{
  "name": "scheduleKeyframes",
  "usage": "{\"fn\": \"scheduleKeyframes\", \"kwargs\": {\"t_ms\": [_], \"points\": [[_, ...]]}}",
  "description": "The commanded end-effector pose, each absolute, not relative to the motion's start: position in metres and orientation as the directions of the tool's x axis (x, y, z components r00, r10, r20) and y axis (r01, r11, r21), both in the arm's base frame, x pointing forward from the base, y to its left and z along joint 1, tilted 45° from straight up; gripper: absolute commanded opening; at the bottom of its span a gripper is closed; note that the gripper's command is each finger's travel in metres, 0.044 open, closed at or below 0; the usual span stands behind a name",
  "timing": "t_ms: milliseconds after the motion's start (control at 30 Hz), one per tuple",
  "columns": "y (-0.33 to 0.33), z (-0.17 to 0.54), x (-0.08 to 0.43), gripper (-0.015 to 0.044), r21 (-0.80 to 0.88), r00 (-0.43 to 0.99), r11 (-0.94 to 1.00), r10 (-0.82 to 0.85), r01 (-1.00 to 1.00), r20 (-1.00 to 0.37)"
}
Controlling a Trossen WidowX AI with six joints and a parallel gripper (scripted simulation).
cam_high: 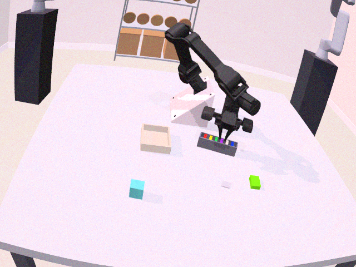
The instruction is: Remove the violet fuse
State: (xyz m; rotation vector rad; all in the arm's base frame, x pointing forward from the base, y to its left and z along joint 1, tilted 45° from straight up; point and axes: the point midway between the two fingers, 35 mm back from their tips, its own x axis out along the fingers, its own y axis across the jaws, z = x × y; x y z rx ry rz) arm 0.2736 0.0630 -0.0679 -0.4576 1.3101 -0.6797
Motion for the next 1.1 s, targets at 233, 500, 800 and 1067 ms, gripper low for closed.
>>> {"fn": "scheduleKeyframes", "kwargs": {"t_ms": [233,500,800,1067], "points": [[0.0566,-0.0736,0.2736,0.0074,-0.664,0.111,0.723,-0.688,0.19,-0.717],[0.055,-0.0752,0.2739,0.0074,-0.664,0.111,0.723,-0.688,0.19,-0.717],[0.0562,-0.0749,0.2746,0.0054,-0.66,0.111,0.726,-0.685,0.195,-0.72],[0.0562,-0.0749,0.2746,0.0001,-0.66,0.111,0.726,-0.685,0.195,-0.72]]}}
